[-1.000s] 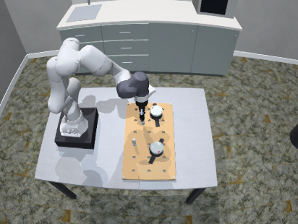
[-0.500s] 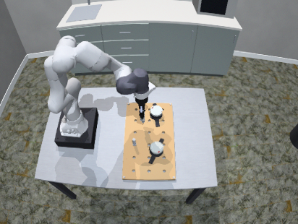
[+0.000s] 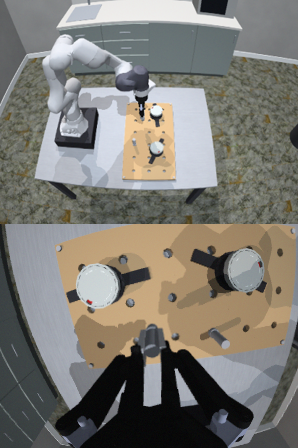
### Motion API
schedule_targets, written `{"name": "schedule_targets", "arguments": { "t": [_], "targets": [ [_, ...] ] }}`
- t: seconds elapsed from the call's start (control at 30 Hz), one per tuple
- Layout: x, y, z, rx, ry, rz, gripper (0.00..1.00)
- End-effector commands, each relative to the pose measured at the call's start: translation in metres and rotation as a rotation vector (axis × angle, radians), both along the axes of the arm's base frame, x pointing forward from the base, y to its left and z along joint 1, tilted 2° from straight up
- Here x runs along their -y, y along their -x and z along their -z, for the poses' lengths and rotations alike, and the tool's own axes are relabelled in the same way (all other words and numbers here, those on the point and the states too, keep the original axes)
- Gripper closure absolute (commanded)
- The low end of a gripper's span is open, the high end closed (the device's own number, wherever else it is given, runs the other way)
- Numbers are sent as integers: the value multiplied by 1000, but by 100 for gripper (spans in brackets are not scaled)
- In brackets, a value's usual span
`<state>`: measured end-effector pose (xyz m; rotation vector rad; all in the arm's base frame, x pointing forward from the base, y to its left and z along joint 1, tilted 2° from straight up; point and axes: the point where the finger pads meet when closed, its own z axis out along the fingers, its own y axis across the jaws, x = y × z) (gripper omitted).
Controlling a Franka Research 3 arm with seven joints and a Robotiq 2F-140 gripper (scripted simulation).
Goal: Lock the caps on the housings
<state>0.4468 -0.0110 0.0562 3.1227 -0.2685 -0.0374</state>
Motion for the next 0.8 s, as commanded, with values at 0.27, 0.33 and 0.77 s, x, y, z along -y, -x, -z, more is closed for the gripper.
{"name": "schedule_targets", "arguments": {
  "t": [0.27,0.33,0.77],
  "targets": [
    [-1,1,-14,-7,-5,-27,90],
    [-1,1,-17,-7,-5,-27,90],
    [-1,1,-33,-7,-4,-27,90]
  ]
}}
